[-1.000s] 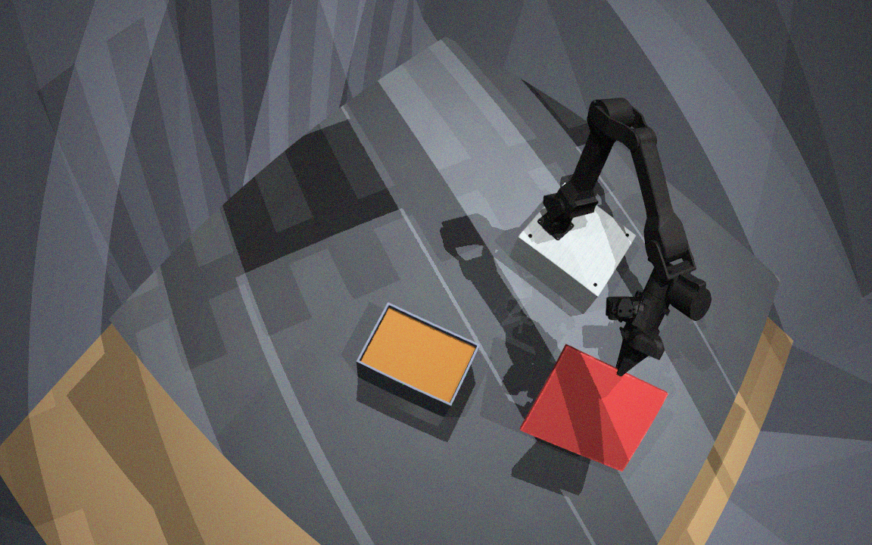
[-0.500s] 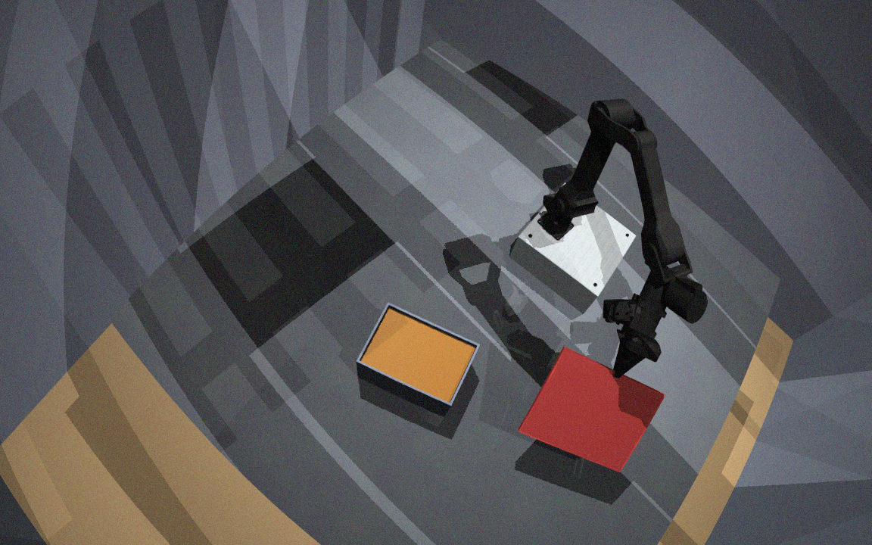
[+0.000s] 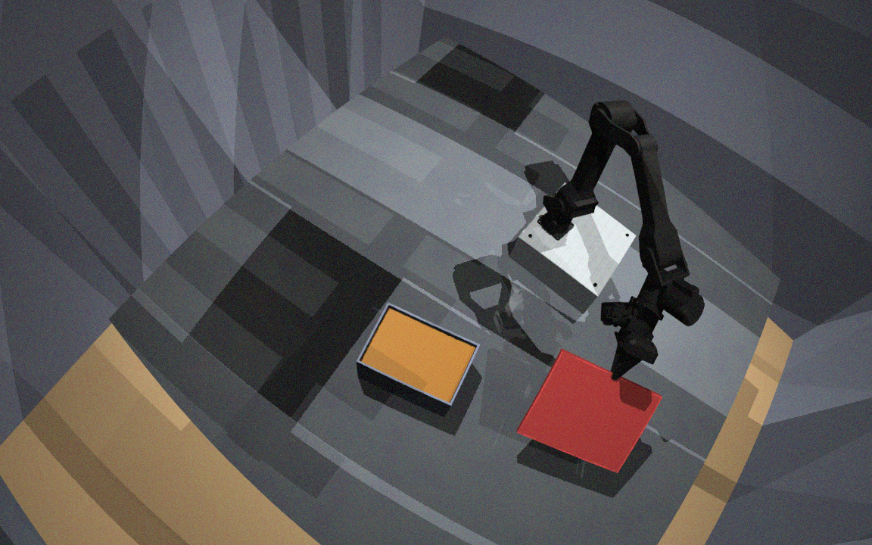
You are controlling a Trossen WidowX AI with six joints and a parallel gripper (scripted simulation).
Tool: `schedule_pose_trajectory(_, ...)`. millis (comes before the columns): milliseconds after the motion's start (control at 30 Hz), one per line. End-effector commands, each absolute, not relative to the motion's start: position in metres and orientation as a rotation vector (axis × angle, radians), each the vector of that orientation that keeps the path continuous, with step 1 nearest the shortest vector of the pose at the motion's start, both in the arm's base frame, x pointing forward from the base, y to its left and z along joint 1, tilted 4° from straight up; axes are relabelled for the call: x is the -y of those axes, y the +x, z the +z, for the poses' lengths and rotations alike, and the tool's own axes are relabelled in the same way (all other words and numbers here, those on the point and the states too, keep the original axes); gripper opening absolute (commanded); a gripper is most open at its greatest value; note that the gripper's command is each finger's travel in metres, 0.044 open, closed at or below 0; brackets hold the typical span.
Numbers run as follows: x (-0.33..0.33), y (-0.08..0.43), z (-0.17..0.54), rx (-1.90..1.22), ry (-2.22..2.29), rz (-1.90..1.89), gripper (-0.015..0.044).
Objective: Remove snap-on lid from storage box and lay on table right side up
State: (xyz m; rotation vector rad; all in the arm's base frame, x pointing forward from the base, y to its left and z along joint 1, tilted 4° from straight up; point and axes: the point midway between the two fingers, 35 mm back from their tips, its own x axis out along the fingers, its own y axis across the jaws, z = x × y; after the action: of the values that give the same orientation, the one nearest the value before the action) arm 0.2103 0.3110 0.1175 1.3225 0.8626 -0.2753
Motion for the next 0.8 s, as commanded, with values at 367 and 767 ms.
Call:
schedule_pose_trajectory(367,-0.312,0.211,0.108,-0.853,1.335,-0.272,0.0)
schedule_pose_trajectory(767,-0.312,0.211,0.099,-0.853,1.335,-0.272,0.0)
